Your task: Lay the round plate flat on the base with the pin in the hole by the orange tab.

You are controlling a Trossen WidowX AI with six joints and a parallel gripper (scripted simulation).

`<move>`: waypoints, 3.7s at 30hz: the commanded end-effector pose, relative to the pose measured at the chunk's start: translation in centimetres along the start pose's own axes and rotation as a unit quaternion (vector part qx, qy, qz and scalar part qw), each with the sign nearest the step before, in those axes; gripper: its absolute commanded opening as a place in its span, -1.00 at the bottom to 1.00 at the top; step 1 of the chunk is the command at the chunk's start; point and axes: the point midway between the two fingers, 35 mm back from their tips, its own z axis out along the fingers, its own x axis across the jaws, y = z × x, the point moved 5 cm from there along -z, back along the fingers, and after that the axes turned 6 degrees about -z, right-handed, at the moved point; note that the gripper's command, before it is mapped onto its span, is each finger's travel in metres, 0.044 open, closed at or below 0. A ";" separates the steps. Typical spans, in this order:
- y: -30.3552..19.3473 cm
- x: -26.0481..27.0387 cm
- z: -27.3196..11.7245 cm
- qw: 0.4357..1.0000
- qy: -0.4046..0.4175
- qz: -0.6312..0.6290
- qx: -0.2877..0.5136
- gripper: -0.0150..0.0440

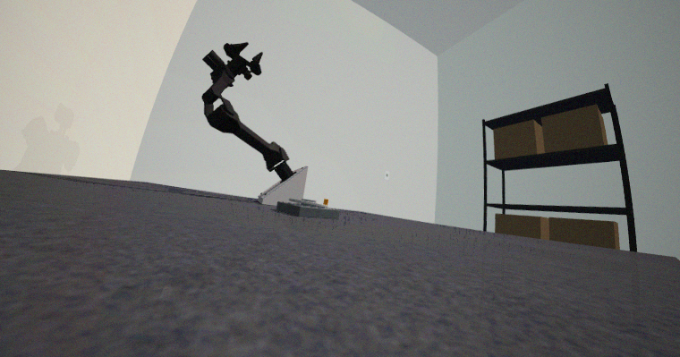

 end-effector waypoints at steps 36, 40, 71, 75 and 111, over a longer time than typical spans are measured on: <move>-3.4 35.6 12.3 0.803 0.398 0.228 0.381 -0.49; -5.9 40.0 10.8 0.740 0.419 0.263 0.455 -0.49; -18.7 59.7 -19.7 0.025 0.229 0.236 0.944 -0.49; -18.5 59.7 -20.1 0.017 0.225 0.232 0.946 -0.49; -19.1 61.8 -24.4 0.017 0.224 0.230 0.947 -0.49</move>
